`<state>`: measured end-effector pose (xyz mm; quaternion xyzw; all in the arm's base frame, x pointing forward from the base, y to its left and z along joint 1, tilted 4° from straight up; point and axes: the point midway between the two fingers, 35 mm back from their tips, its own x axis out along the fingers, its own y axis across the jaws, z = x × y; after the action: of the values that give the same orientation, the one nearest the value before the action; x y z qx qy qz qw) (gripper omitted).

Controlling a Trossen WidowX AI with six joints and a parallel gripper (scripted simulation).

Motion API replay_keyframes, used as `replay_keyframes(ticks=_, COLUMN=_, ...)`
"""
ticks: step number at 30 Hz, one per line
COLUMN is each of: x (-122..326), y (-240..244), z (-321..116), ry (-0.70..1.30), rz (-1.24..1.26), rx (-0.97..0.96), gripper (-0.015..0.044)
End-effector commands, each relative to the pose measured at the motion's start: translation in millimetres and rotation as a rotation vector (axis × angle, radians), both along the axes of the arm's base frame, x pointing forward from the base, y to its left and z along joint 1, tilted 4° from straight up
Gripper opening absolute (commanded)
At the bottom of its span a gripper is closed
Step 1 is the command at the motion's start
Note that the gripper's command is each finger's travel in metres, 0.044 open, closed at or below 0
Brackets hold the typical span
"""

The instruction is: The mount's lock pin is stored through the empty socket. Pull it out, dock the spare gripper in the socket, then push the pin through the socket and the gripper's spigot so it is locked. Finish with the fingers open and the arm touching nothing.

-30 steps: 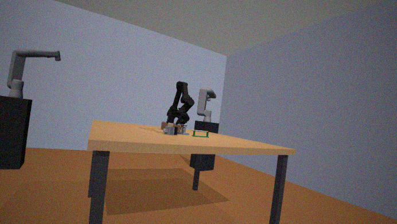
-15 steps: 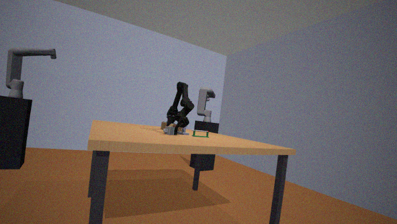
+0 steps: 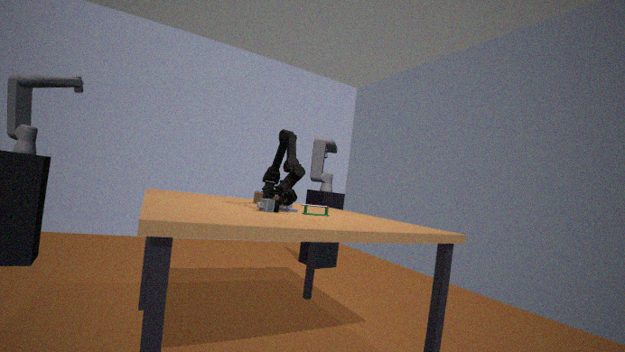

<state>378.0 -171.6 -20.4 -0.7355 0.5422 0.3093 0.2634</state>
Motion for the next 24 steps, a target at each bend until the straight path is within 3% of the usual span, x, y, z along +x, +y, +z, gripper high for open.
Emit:
replay_keyframes(ticks=1, x=-3.0, y=0.6, z=-7.4, ry=0.01, rz=-0.005, rx=0.001, gripper=0.044)
replay_keyframes(ticks=7, x=-3.0, y=0.6, z=-7.4, ry=0.01, rz=-0.005, rx=0.001, gripper=0.044)
replay_keyframes(ticks=16, x=-3.0, y=0.6, z=-7.4, ry=0.01, rz=-0.005, rx=0.001, gripper=0.0204)
replay_keyframes(ticks=24, x=-2.0, y=0.5, z=-7.3, ry=0.01, rz=-0.005, rx=0.001, gripper=0.0131)
